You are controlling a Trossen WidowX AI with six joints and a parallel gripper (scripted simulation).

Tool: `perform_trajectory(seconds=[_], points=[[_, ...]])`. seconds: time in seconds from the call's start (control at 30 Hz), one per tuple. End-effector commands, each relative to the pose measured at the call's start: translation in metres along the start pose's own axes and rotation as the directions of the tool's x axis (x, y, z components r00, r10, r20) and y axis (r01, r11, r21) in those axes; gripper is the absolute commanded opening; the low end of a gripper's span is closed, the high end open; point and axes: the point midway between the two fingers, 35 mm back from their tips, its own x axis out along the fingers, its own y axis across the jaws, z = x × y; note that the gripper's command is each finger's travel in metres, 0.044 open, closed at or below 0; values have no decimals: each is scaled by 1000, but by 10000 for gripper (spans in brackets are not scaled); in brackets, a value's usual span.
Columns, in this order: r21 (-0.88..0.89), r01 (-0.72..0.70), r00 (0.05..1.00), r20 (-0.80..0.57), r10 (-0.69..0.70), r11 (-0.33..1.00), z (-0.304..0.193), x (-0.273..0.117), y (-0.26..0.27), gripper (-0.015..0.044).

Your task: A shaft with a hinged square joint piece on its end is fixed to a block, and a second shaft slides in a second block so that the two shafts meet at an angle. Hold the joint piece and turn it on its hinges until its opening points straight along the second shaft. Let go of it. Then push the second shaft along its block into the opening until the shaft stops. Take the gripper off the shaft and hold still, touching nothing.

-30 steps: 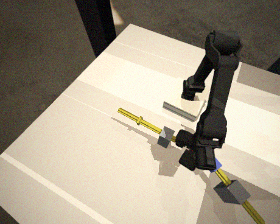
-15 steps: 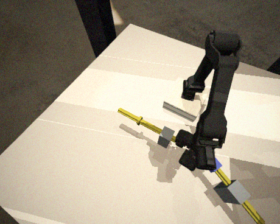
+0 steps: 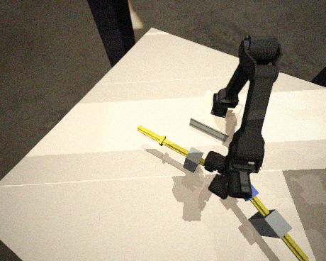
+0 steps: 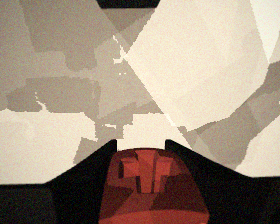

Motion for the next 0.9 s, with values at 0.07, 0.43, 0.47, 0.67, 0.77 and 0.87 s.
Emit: perform_trajectory(seconds=[0.07,0.43,0.47,0.67,0.77,0.87], points=[[-59,4,998,66,0,998,0,-3,3,0],[-76,7,996,87,-1,997,0,-4,4,0],[-76,7,996,87,-1,997,0,-4,4,0],[-67,7,997,80,-2,998,0,-4,3,0],[-67,7,997,80,-2,998,0,-4,3,0],[-67,7,997,80,-2,998,0,-4,3,0]])
